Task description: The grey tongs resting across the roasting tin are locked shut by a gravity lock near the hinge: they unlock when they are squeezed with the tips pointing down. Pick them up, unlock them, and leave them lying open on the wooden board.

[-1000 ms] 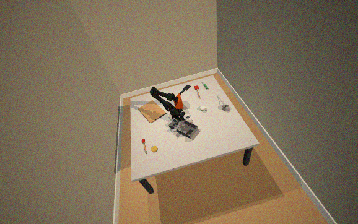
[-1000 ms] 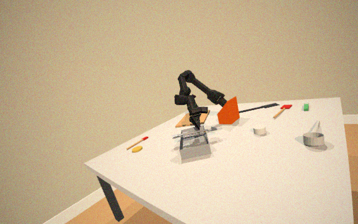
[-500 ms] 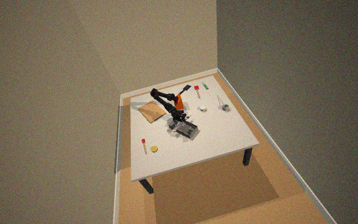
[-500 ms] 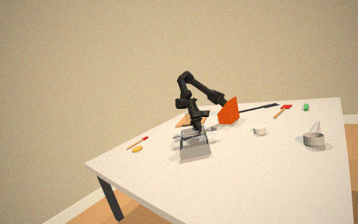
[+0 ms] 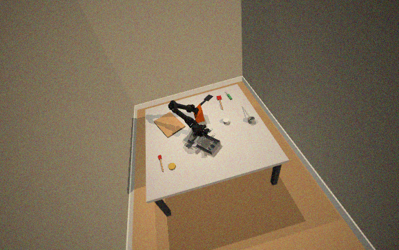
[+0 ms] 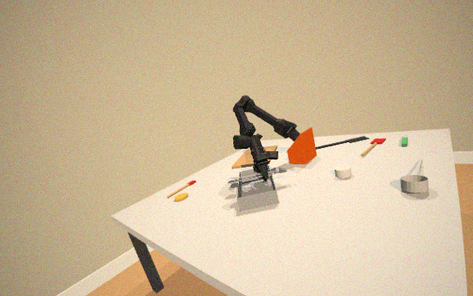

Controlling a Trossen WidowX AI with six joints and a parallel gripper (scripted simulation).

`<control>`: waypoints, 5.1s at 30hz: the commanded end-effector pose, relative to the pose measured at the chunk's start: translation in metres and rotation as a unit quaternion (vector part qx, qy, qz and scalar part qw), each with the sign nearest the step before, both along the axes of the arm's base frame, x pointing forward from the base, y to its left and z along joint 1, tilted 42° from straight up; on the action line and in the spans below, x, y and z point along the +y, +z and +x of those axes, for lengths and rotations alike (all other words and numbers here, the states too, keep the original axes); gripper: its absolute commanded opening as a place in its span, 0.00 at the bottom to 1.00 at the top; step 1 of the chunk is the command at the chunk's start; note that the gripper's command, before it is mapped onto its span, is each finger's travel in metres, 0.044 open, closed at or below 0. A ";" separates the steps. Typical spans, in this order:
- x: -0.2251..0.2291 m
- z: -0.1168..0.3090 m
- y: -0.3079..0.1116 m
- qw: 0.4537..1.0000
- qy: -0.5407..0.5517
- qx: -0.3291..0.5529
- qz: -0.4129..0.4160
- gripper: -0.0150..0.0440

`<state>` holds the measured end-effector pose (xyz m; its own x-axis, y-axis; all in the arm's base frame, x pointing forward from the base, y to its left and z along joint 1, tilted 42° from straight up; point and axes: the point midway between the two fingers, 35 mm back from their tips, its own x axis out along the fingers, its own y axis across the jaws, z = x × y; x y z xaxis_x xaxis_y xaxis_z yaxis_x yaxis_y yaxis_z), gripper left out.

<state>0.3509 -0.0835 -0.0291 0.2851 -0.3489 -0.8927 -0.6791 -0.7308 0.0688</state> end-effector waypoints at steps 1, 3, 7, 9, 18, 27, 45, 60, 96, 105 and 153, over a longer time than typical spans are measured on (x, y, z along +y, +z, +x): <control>-0.001 0.000 -0.008 1.000 0.003 0.004 0.003 0.69; -0.002 0.000 -0.011 1.000 0.003 0.004 0.002 0.69; -0.003 0.001 -0.007 1.000 0.000 0.001 0.000 0.61; -0.003 0.001 -0.007 1.000 0.000 0.001 0.000 0.52; -0.003 0.001 -0.007 1.000 0.000 0.001 0.000 0.42; -0.003 0.001 -0.007 1.000 0.000 0.001 0.000 0.28; 0.049 0.009 0.049 1.000 0.003 0.003 0.004 0.00; 0.048 0.010 0.045 0.997 -0.065 0.038 -0.022 0.00; 0.043 0.012 0.047 0.954 -0.249 0.072 -0.148 0.00; 0.027 0.010 0.062 0.911 -0.393 -0.024 -0.119 0.00; -0.055 -0.027 0.144 0.225 -0.860 -0.454 0.064 0.00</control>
<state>0.3276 -0.1351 0.1074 -0.0957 -0.6232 -0.7762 0.2442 0.7413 -0.6252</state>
